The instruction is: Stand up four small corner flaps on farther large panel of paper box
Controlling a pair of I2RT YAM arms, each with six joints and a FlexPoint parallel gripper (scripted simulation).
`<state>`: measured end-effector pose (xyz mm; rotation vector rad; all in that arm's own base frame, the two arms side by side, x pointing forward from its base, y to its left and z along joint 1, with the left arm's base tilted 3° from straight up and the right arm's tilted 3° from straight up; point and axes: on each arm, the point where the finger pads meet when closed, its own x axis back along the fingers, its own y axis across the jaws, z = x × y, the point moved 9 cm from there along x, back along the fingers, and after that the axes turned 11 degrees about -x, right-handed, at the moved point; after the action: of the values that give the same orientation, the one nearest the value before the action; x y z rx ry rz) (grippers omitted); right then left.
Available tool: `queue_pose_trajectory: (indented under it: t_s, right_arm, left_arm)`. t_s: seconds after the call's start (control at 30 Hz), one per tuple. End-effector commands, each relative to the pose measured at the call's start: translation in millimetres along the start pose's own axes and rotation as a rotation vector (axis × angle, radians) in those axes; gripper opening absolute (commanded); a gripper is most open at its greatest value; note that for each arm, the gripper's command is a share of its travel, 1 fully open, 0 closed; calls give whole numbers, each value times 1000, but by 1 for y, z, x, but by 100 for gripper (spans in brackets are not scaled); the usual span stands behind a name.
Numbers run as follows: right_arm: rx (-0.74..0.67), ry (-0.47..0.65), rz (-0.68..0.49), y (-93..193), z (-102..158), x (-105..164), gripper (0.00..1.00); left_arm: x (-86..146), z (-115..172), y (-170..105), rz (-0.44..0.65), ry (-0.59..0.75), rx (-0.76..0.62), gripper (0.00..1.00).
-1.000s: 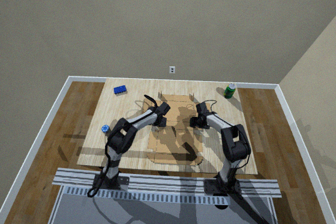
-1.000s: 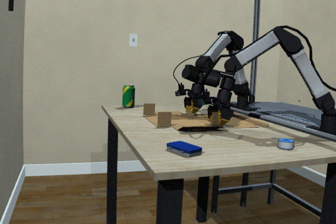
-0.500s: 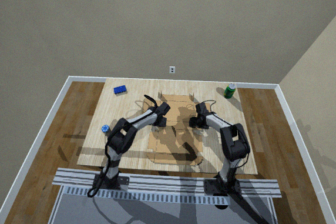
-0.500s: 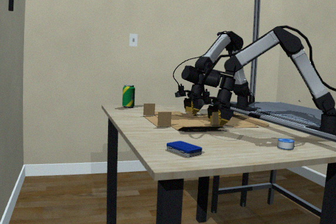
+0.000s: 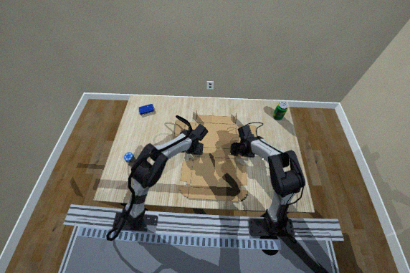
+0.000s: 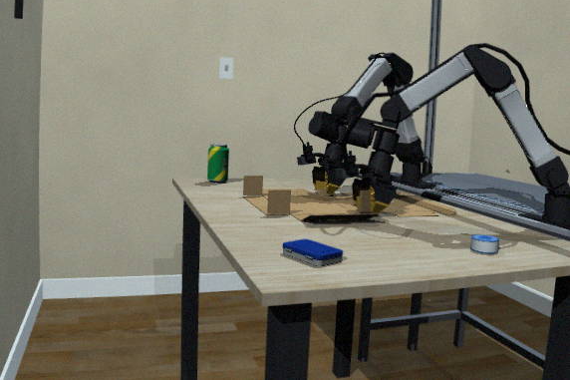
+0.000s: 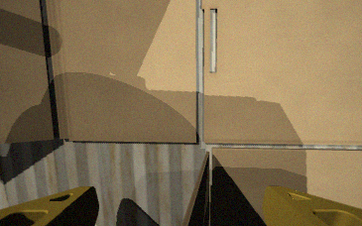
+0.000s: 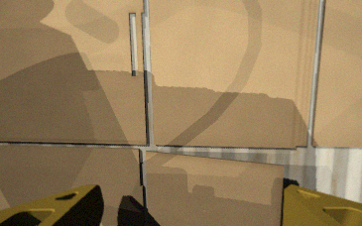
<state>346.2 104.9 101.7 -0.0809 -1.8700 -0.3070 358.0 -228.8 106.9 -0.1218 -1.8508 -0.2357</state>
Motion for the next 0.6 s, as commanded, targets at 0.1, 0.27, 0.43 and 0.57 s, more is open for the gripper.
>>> queue_pose_trajectory:
  t_s: [0.1, 0.27, 0.43, 0.57]
  right_arm:
    - [-2, 47, 11, 1, 11, -13, 77]
    - [-2, 36, 5, 5, 8, -11, 77]
    - [-2, 26, -1, 10, 2, -4, 77]
    - [-5, 26, 0, 13, 2, -2, 77]
  left_arm:
    - [-12, 3, 6, -46, 41, 6, 77]
    - [-12, 3, 6, -46, 41, 6, 77]
    - [-12, 3, 6, -46, 41, 6, 77]
    - [-12, 3, 6, -46, 41, 6, 77]
